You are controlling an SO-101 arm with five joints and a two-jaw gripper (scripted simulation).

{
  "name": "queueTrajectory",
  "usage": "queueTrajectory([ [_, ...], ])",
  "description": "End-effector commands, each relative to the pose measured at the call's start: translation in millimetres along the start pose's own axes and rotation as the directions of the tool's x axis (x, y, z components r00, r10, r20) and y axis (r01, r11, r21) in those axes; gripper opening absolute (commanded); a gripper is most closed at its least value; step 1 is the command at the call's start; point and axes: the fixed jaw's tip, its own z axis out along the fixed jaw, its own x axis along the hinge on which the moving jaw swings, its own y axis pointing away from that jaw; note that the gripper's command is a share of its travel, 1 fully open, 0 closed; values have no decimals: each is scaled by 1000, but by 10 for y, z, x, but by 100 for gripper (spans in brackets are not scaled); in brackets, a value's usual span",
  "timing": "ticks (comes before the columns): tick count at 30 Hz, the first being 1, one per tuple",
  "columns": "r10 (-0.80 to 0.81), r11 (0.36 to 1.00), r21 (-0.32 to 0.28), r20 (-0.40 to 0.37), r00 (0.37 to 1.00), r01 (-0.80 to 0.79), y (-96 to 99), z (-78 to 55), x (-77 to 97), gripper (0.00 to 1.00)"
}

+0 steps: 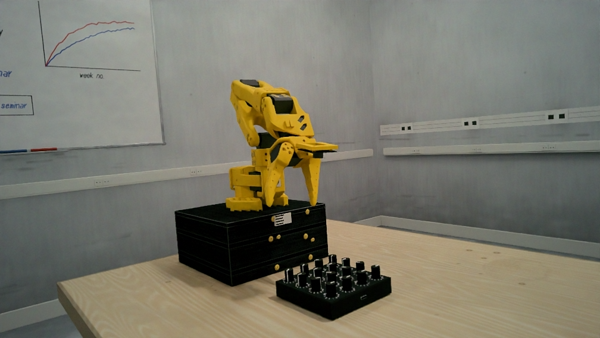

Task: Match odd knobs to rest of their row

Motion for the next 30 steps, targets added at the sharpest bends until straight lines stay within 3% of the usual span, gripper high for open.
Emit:
queueTrajectory([
  [1,3,1000,-4,-12,1000,-3,14,3,37,40],
  [13,3,1000,-4,-12,1000,-3,12,6,-11,40],
  [23,3,1000,-4,-12,1000,-3,3,70,-244,40],
  [30,3,1000,-4,-12,1000,-3,-4,192,-444,40],
])
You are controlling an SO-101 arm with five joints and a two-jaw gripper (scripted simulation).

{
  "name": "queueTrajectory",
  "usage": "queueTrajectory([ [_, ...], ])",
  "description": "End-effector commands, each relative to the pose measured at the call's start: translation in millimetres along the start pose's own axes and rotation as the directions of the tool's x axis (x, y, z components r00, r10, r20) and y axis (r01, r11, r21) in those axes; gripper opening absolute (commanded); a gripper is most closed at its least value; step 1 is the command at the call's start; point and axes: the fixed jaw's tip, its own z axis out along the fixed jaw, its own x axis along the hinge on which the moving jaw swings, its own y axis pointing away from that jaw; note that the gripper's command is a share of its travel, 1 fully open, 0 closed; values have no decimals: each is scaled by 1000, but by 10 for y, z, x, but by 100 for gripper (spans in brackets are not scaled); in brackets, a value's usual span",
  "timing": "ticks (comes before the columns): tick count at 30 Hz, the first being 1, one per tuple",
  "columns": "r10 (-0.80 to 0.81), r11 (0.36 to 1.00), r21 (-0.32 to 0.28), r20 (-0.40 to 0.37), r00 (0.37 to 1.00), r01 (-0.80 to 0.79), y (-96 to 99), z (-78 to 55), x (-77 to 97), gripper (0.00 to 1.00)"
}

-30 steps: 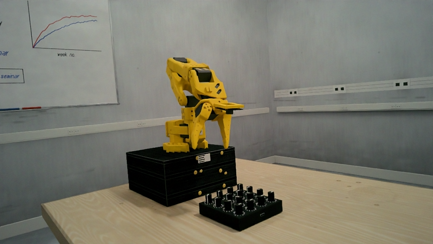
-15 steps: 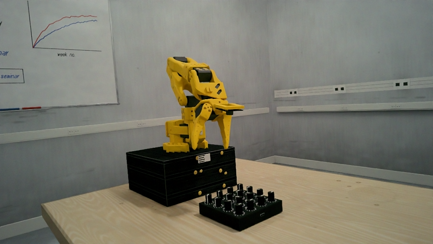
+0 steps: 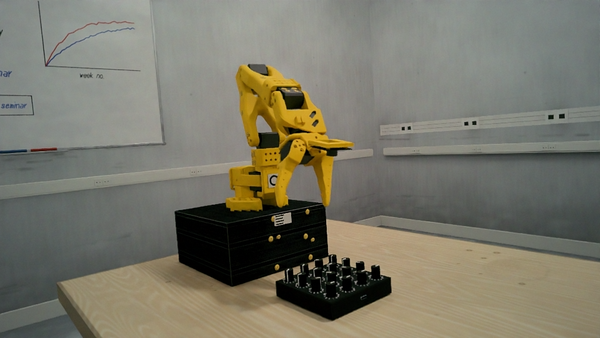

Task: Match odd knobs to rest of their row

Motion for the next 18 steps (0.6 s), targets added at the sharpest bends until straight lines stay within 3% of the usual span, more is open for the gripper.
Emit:
queueTrajectory([
  [1,2,1000,-4,-5,1000,-2,10,79,-120,40],
  [18,4,1000,-4,-5,1000,-4,9,117,-162,40],
])
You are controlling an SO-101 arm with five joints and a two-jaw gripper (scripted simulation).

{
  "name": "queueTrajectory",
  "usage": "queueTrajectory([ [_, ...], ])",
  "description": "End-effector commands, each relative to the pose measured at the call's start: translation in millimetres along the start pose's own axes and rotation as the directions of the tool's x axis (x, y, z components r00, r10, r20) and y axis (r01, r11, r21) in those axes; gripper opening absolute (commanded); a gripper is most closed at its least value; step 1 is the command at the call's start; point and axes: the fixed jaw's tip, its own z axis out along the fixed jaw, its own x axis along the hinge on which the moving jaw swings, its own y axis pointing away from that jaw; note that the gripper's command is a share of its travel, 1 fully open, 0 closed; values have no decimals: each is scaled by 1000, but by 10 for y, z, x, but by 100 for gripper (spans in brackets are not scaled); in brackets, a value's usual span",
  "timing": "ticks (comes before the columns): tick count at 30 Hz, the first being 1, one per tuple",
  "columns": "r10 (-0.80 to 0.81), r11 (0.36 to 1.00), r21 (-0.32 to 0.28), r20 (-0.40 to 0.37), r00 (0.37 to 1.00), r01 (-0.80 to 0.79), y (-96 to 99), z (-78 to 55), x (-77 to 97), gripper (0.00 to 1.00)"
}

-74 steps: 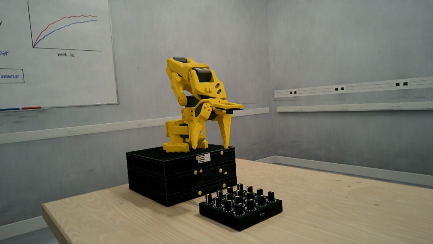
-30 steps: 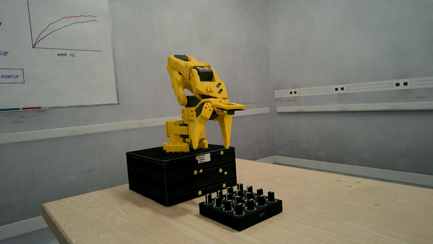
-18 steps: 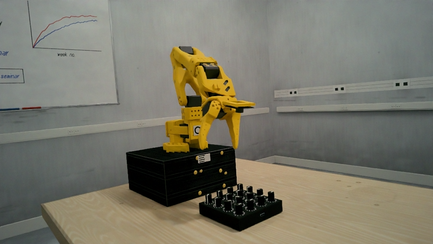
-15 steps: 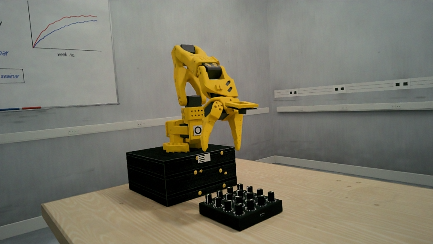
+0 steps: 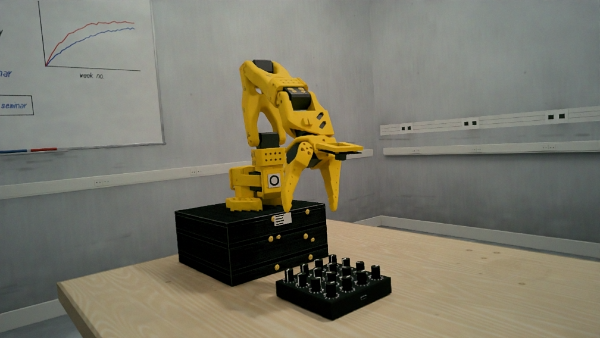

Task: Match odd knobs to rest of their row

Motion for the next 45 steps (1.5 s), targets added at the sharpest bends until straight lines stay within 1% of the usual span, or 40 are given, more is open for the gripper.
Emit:
queueTrajectory([
  [1,4,1000,-3,7,1000,-4,15,8,-24,40],
  [45,13,1000,-4,7,1000,-13,17,9,-26,40],
])
